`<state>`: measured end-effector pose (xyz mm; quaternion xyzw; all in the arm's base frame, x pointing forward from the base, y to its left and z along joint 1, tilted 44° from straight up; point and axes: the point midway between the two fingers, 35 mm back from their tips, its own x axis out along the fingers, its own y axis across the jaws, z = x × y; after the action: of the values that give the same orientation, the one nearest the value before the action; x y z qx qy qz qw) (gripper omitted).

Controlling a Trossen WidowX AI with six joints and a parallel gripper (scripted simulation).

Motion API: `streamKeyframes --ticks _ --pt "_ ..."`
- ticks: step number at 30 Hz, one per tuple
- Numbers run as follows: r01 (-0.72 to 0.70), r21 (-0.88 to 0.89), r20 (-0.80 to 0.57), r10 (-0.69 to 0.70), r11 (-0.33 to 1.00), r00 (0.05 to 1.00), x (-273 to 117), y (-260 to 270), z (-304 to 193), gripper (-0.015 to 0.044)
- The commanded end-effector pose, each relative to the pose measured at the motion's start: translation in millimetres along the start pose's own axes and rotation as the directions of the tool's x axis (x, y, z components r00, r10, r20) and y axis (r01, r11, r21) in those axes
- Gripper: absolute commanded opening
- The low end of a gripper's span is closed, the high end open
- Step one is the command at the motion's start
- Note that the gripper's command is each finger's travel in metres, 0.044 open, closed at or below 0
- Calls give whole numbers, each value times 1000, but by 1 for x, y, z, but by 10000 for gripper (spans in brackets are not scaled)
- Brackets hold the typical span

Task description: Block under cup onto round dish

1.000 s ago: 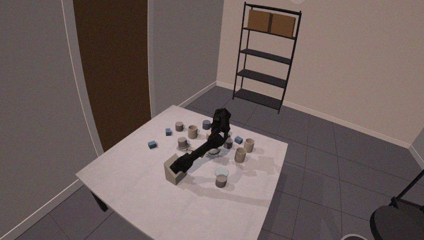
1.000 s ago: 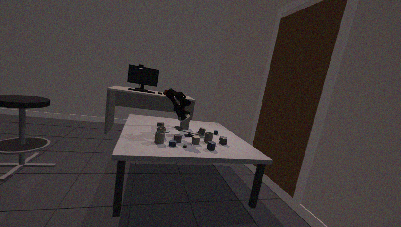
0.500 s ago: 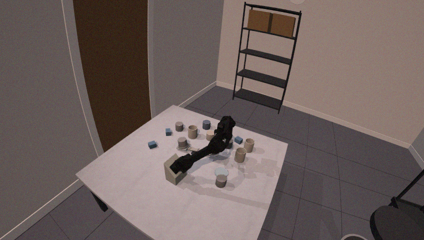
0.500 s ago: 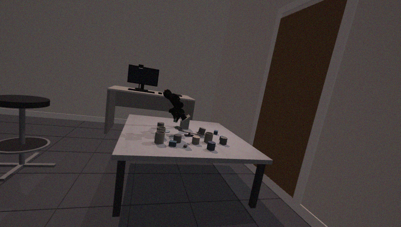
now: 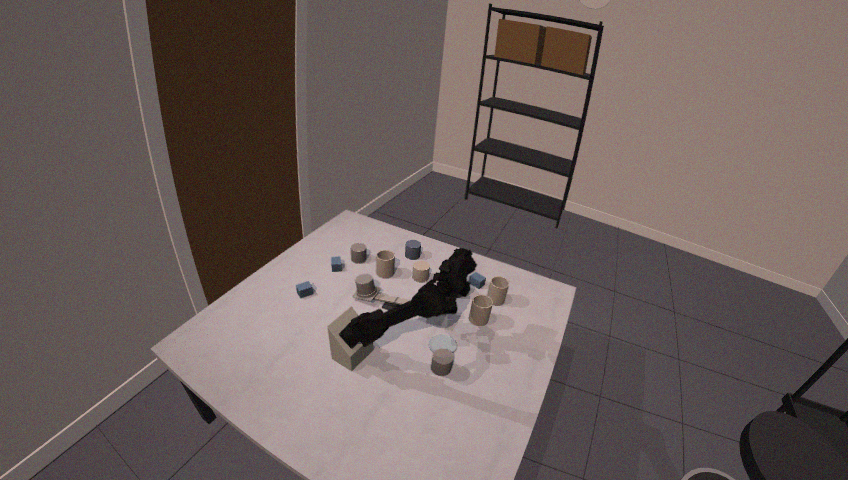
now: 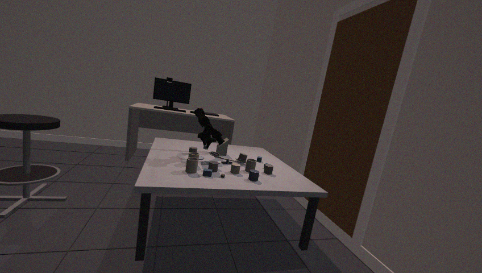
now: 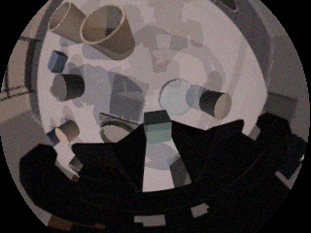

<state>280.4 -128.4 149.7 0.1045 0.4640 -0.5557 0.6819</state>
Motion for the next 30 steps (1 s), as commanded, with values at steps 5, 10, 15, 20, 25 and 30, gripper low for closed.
streamKeyframes --ticks 5,10,15,20,25,30 --pt "0 1 16 0 1000 1000 13 -28 7 0" --pt "5 4 24 -5 1000 1000 21 -44 9 0" --pt "13 3 32 -13 1000 999 29 -60 10 0" --pt "21 0 38 -21 1000 999 34 -71 10 0" --pt "20 1 38 -20 1000 999 40 -71 11 0" --pt "21 1 38 -21 1000 999 58 -71 11 0"
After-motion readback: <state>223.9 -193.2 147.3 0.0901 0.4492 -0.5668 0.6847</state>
